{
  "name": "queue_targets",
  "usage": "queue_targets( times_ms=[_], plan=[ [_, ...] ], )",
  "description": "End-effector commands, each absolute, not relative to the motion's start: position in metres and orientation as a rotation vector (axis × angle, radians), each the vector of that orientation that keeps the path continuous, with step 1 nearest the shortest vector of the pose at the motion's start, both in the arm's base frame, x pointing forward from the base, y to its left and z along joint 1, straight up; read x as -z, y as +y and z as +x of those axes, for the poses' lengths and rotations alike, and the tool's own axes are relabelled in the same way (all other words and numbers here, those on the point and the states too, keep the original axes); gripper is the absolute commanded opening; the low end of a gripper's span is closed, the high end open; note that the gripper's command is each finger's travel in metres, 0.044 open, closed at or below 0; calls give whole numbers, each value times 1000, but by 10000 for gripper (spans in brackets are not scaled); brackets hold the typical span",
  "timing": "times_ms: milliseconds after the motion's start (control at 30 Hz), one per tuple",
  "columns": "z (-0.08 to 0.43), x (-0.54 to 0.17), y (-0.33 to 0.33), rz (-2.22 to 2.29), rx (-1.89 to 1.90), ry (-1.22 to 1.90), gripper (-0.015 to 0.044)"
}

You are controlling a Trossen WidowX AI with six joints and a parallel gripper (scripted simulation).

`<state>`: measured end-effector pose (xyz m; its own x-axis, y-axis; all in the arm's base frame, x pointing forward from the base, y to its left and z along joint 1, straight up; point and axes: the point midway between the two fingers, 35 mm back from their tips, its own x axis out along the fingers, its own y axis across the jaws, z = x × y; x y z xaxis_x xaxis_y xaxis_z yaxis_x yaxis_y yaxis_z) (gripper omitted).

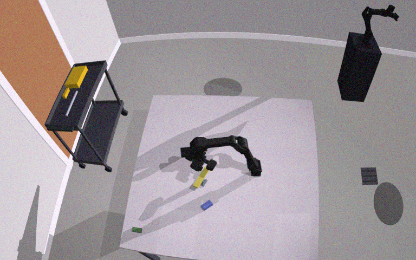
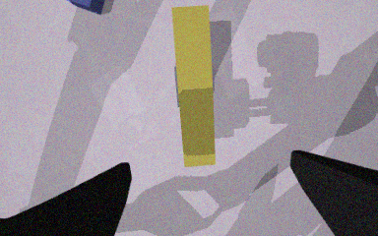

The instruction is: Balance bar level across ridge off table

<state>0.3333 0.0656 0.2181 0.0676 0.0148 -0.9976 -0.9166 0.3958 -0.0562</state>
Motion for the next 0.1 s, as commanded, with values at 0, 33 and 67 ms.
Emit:
queue_targets(
  times_ms=[0, 33, 67],
  plan=[
    [333, -218, 66, -915, -877, 1311, 440],
    [333, -218, 66, -915, -877, 1311, 440],
    [333, -218, 66, -915, -877, 1311, 440]
  ],
)
